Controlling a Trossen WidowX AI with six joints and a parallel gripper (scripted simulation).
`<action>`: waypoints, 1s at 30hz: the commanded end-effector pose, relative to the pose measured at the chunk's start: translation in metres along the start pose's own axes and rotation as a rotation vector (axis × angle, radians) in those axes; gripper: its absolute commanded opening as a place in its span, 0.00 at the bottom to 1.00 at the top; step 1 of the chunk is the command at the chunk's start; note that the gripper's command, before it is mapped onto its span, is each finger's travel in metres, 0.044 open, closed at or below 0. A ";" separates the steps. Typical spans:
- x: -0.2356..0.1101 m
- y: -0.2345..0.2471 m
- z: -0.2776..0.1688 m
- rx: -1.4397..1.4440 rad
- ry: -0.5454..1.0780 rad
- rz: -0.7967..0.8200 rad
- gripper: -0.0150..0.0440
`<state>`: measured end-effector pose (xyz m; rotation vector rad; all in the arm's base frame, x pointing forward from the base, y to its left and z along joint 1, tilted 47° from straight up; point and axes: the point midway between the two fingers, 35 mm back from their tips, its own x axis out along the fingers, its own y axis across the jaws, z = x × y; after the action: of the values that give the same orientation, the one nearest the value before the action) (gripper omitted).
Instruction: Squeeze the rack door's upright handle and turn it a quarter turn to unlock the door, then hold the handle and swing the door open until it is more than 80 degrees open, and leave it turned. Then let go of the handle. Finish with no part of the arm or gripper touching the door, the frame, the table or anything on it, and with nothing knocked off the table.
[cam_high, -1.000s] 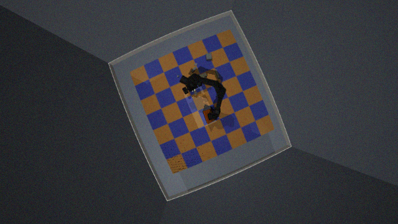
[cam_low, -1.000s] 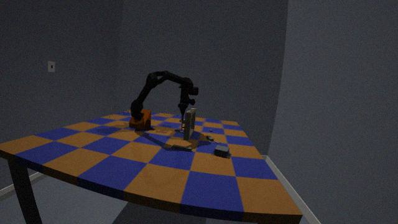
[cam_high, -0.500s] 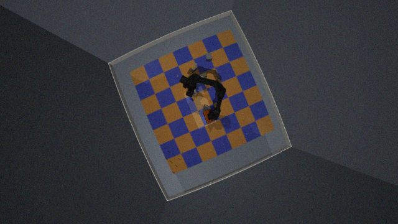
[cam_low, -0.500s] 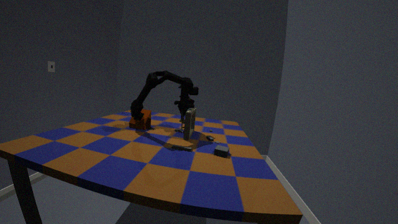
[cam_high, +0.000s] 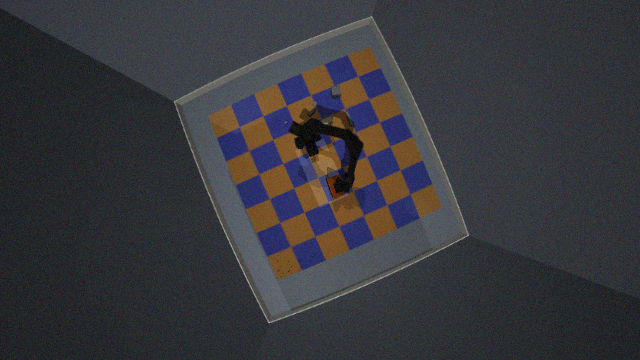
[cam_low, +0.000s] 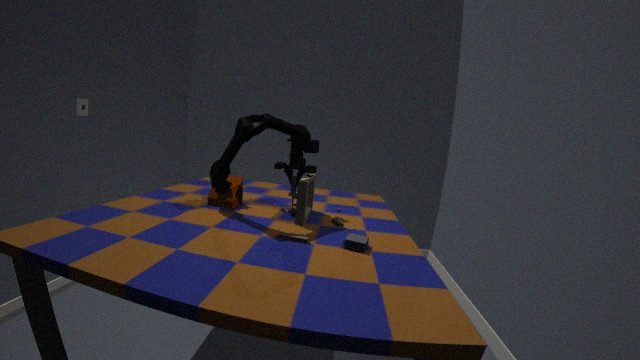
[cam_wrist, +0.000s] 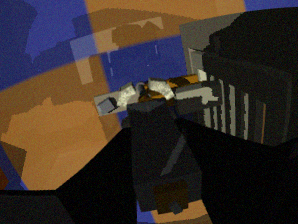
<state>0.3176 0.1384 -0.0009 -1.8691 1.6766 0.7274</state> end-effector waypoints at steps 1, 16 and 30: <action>0.002 0.000 -0.002 -0.282 0.009 0.002 0.27; 0.002 0.000 -0.002 -0.404 0.009 0.003 0.27; 0.002 0.000 -0.002 -0.330 0.009 0.003 0.73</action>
<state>0.3179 0.1370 -0.0009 -2.1265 1.6249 1.1144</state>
